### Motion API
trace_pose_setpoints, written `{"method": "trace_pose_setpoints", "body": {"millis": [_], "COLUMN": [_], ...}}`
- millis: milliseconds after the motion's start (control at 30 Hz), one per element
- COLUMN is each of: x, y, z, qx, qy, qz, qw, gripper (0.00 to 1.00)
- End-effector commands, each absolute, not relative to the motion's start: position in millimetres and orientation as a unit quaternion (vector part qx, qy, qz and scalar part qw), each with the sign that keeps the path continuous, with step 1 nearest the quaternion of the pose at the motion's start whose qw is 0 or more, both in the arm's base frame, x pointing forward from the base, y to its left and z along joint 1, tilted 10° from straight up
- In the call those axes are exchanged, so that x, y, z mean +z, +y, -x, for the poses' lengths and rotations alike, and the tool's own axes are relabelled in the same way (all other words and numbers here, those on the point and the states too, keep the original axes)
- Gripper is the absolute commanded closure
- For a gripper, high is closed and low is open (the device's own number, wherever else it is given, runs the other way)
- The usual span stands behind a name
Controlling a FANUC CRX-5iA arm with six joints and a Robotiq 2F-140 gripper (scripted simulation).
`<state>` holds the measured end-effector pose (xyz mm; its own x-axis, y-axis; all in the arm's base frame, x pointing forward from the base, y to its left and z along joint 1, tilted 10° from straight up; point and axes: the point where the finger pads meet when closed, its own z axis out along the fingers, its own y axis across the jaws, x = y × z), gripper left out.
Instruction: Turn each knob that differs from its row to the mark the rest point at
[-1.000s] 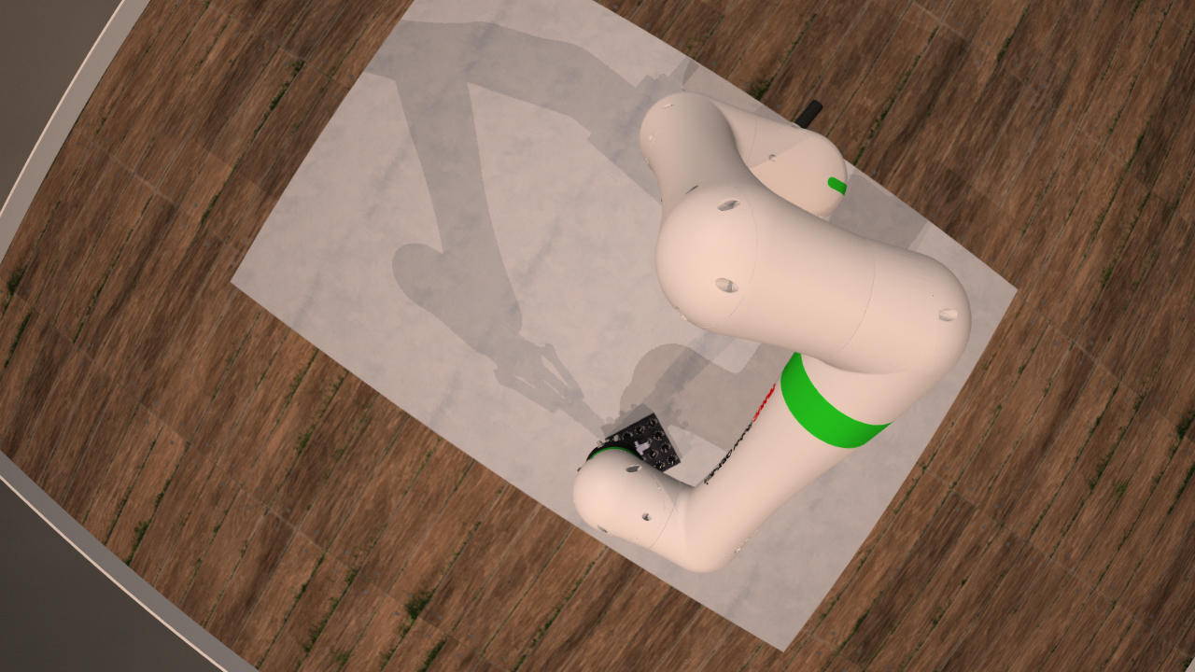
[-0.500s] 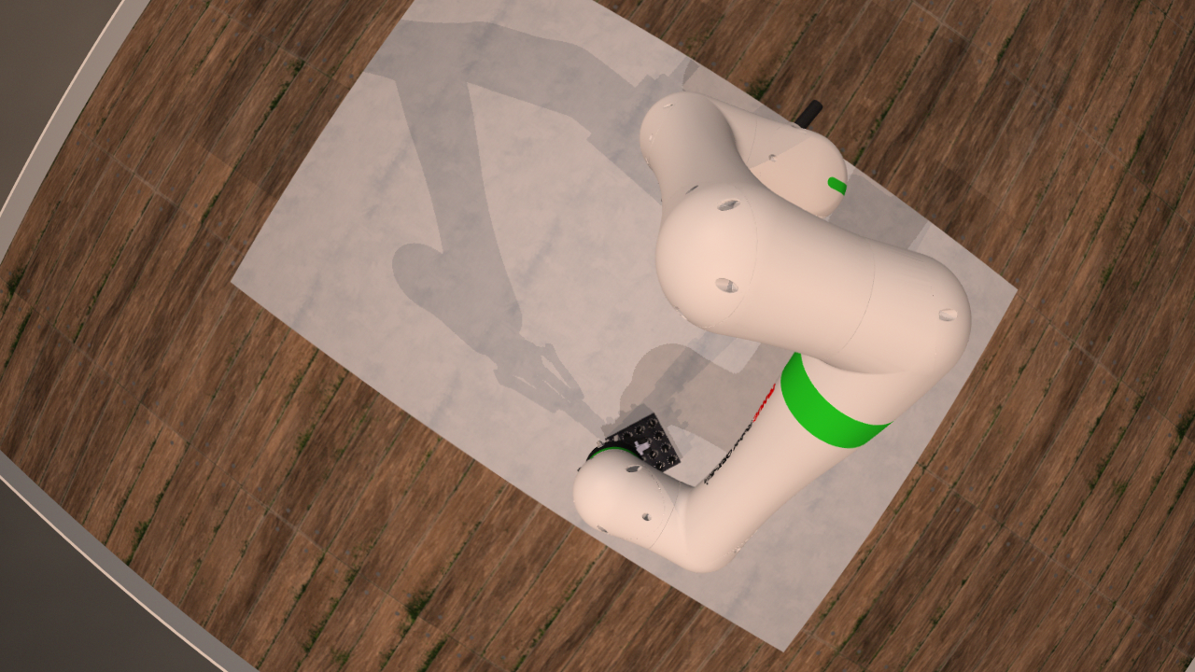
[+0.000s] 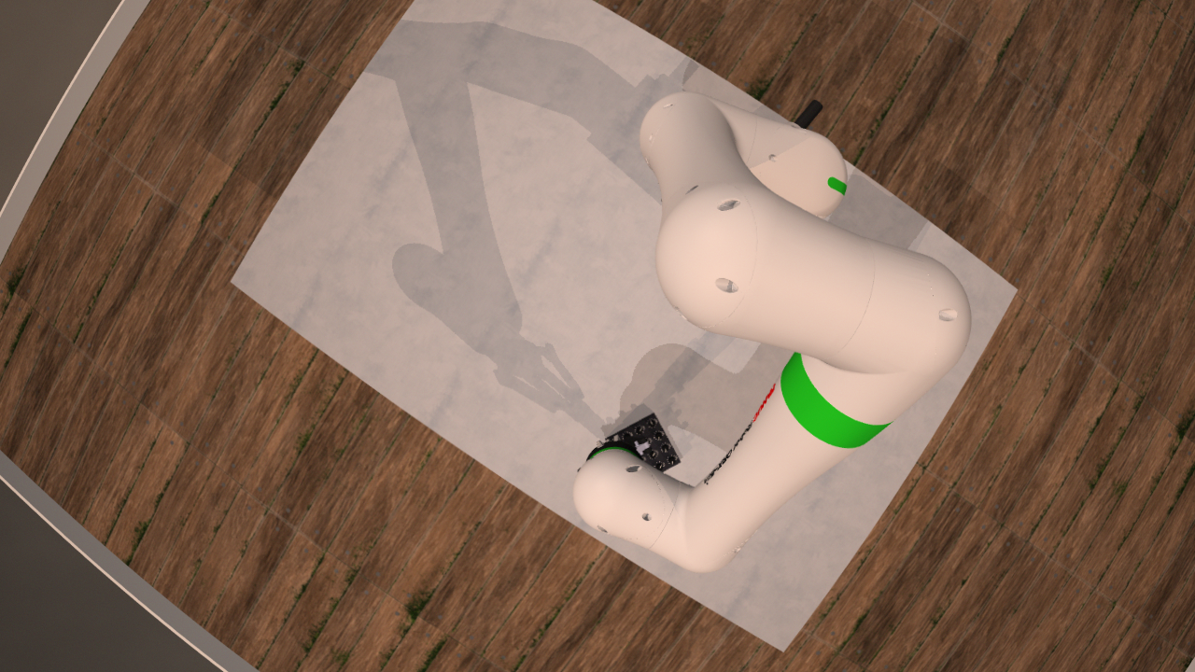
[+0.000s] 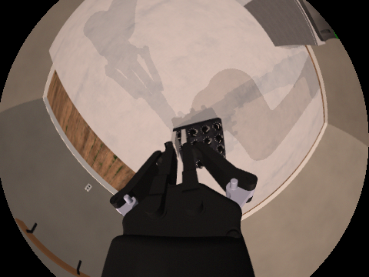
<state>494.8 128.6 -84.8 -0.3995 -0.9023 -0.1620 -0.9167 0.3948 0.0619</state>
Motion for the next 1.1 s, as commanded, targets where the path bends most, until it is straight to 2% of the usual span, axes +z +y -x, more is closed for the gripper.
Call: {"method": "trace_pose_setpoints", "body": {"millis": [0,1067], "x": [-84.7,-84.7], "y": [128.5,128.6], "z": [-495.0,-495.0], "qx": [0.070,0.061], "qy": [0.832,0.731], "qz": [0.548,0.677], "qw": [0.051,0.062], "gripper": [0.95,0.95]}}
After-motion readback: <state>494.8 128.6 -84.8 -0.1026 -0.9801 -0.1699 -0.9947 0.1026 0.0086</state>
